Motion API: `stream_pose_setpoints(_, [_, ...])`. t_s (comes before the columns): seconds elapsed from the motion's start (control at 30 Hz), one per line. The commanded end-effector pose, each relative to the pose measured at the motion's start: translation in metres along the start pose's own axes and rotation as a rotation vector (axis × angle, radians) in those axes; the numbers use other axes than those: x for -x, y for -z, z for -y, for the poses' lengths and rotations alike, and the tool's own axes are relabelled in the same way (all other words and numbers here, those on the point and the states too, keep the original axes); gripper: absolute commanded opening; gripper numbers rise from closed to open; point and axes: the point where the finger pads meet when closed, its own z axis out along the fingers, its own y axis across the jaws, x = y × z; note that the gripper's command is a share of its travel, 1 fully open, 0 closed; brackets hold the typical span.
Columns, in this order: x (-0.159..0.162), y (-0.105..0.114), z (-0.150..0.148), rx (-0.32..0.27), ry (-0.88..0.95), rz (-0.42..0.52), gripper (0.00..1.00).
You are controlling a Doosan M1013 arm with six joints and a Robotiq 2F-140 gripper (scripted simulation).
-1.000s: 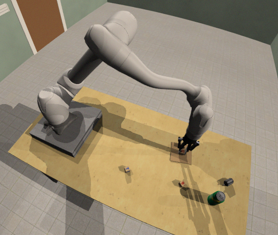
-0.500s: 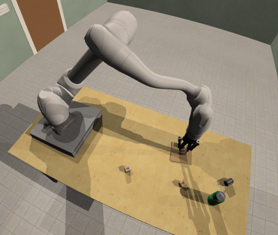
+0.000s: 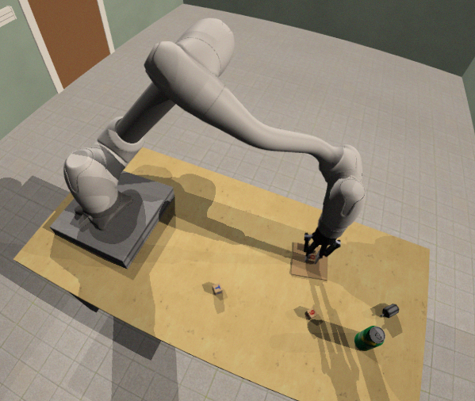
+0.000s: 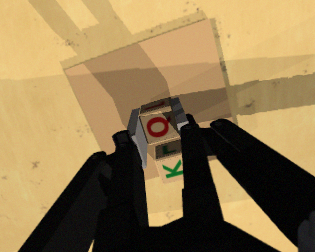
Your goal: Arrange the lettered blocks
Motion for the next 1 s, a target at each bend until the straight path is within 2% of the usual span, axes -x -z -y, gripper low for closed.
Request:
stream_pose_setpoints(0.0, [0.0048,-0.0040,-0.0014,0.001,0.006,0.004,0.24])
stream_pose_setpoints(0.97, [0.0048,-0.0075,-0.0015,0.001,0.006,0.004,0.24])
